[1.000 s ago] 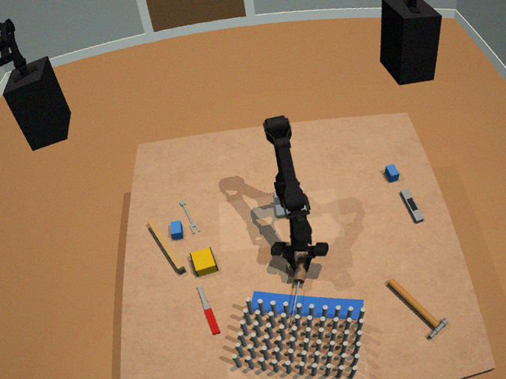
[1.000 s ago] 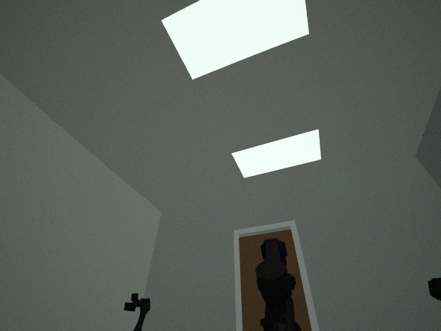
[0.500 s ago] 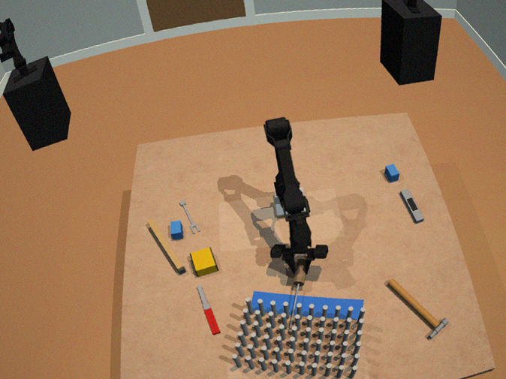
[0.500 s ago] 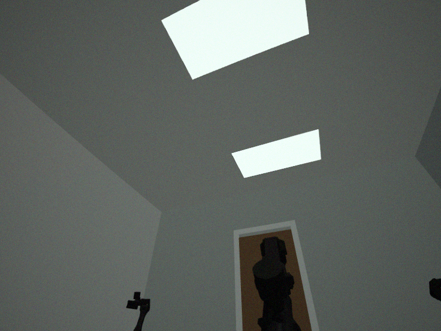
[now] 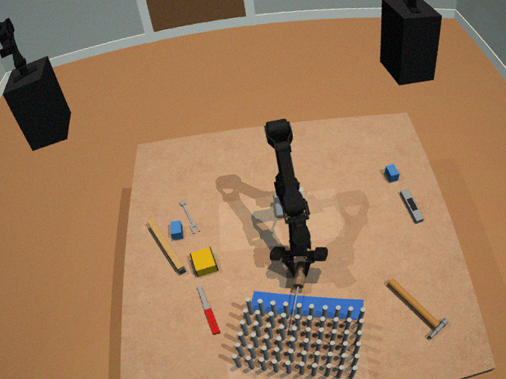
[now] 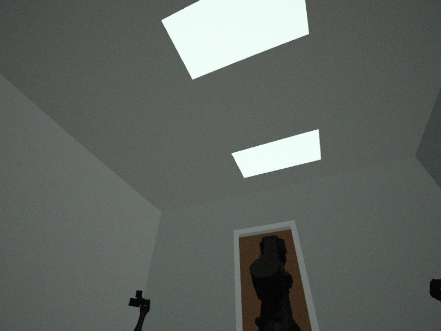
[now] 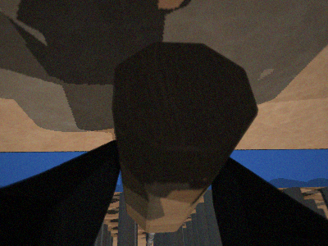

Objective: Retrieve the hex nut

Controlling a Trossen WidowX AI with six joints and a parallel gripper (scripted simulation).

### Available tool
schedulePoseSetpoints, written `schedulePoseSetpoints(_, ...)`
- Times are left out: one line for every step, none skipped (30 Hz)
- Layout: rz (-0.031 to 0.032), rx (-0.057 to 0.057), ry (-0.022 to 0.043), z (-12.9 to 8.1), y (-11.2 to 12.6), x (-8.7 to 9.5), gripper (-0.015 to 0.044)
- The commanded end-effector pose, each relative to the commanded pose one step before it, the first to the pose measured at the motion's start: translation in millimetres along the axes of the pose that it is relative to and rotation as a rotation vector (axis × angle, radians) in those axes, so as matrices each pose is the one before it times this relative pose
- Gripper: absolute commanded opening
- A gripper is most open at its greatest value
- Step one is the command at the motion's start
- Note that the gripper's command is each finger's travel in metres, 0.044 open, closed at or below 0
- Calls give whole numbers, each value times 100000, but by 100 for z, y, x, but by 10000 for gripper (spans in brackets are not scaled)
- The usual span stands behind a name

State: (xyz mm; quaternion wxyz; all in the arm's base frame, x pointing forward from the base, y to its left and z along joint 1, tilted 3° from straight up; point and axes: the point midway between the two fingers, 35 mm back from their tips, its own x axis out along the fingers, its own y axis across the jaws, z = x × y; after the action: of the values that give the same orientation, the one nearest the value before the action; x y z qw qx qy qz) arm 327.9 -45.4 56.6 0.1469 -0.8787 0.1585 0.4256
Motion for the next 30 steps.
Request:
schedulePoseSetpoints(-510,-598,871,-637,-168,156,0)
schedulePoseSetpoints(1,-2,7,-56,0,37,0)
schedulePoseSetpoints(1,-2,7,-56,0,37,0)
schedulePoseSetpoints(1,-2,7,-56,0,37,0)
schedulePoseSetpoints(1,-2,7,-56,0,37,0)
schedulePoseSetpoints(1,-2,7,-56,0,37,0)
schedulePoseSetpoints(1,-2,7,-56,0,37,0)
schedulePoseSetpoints(1,-2,7,-56,0,37,0)
schedulePoseSetpoints(1,-2,7,-56,0,37,0)
schedulePoseSetpoints(1,-2,7,-56,0,37,0)
schedulePoseSetpoints(1,-2,7,-56,0,37,0)
schedulePoseSetpoints(1,-2,7,-56,0,37,0)
schedulePoseSetpoints(1,-2,7,-56,0,37,0)
schedulePoseSetpoints(1,-2,7,-56,0,37,0)
schedulePoseSetpoints(1,-2,7,-56,0,37,0)
schedulePoseSetpoints(1,-2,7,-56,0,37,0)
schedulePoseSetpoints(1,-2,7,-56,0,37,0)
schedulePoseSetpoints(1,-2,7,-58,0,38,0)
schedulePoseSetpoints(1,-2,7,-58,0,38,0)
schedulePoseSetpoints(1,-2,7,-58,0,38,0)
schedulePoseSetpoints(1,-2,7,-58,0,38,0)
schedulePoseSetpoints(1,-2,7,-58,0,38,0)
schedulePoseSetpoints(1,-2,7,-58,0,38,0)
schedulePoseSetpoints(1,-2,7,-58,0,38,0)
schedulePoseSetpoints(0,0,0,6,-9,-1,0)
schedulePoseSetpoints(-1,0,0,10,-18,-1,0)
schedulePoseSetpoints(-1,0,0,15,-27,-1,0)
schedulePoseSetpoints(6,-5,1,17,-34,-1,0)
schedulePoseSetpoints(8,-6,2,20,-41,0,0)
schedulePoseSetpoints(10,-5,3,22,-47,0,0)
